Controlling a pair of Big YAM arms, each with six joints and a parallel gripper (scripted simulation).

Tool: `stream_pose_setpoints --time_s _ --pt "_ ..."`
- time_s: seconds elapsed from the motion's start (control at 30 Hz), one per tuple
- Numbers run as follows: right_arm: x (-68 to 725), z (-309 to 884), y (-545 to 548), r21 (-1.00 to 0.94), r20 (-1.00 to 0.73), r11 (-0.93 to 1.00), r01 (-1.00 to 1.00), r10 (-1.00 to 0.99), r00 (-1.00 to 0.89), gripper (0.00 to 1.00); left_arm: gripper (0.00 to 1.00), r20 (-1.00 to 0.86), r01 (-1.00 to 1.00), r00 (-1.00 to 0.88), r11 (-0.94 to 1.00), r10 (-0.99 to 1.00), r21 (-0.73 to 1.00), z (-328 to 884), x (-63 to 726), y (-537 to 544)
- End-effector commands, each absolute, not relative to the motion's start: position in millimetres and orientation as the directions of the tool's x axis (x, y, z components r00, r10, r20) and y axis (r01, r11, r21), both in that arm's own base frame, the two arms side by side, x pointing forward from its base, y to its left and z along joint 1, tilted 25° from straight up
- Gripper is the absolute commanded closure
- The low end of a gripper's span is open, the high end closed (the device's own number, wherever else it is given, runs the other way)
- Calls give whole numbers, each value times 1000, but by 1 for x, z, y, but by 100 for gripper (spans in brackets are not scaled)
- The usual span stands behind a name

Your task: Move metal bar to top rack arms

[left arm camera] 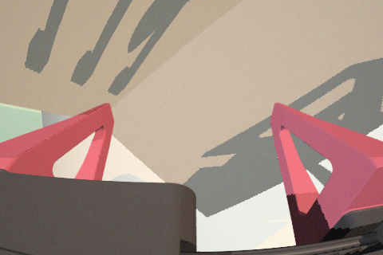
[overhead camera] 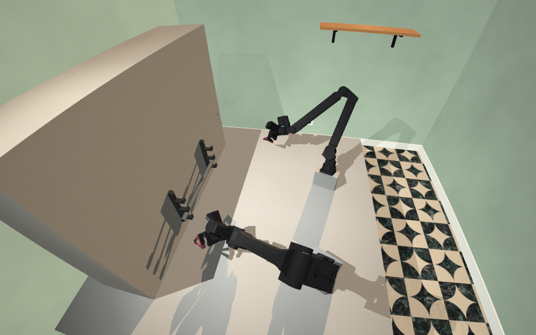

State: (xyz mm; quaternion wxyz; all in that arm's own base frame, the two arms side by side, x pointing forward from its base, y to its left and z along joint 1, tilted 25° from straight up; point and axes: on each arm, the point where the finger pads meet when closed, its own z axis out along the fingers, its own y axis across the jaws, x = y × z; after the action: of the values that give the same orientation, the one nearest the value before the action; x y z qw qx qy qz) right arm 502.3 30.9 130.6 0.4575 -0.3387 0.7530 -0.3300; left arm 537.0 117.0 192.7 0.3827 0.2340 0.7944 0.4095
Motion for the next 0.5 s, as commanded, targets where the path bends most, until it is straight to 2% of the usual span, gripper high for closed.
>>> stream_pose_setpoints --time_s 0.0,0.47 --pt "509 135 47 -840 -439 504 -198 -848 -297 0 0 -400 45 -553 506 731 862 207 549 103" --pt "524 93 108 -921 -302 330 -206 -941 -155 0 0 -273 44 -513 342 814 939 186 575 84"
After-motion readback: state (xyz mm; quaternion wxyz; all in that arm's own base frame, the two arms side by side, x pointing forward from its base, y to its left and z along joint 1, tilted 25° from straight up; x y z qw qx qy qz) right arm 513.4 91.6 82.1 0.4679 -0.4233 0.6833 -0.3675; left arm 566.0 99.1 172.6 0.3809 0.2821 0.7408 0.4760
